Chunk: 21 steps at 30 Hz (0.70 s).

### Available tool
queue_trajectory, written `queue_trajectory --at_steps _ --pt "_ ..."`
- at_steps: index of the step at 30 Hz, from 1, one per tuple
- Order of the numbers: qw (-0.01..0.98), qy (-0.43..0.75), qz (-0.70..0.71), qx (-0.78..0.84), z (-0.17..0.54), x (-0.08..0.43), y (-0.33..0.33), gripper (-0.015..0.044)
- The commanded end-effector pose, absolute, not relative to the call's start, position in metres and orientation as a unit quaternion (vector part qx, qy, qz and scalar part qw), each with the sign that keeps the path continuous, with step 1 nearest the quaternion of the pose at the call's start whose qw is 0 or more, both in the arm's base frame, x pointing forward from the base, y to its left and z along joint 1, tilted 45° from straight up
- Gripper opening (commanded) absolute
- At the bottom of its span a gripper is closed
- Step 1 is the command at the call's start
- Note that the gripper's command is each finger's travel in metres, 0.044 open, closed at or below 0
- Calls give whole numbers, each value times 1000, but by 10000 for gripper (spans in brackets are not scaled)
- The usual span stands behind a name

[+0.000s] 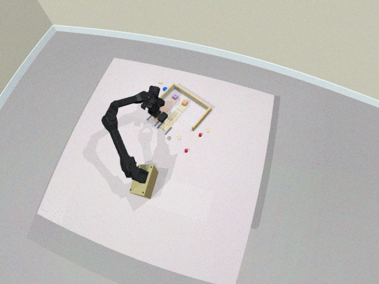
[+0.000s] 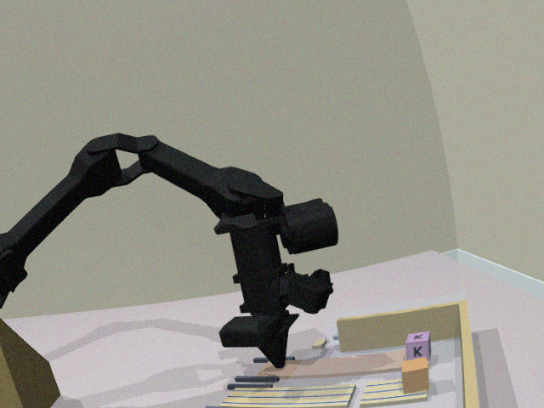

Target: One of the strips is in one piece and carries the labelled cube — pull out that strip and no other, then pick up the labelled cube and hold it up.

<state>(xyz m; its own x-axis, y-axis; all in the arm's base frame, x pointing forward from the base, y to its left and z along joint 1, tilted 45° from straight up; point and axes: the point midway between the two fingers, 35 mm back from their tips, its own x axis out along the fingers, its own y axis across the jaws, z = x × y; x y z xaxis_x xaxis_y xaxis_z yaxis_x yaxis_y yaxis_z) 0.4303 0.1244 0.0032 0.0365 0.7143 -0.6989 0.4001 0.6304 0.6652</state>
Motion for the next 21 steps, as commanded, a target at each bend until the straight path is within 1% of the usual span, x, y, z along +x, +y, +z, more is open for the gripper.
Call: queue_trajectory --at_steps 1,21 --pt "592 683 130 408 0 430 125 0" --pt "592 682 130 408 -1 431 127 0"
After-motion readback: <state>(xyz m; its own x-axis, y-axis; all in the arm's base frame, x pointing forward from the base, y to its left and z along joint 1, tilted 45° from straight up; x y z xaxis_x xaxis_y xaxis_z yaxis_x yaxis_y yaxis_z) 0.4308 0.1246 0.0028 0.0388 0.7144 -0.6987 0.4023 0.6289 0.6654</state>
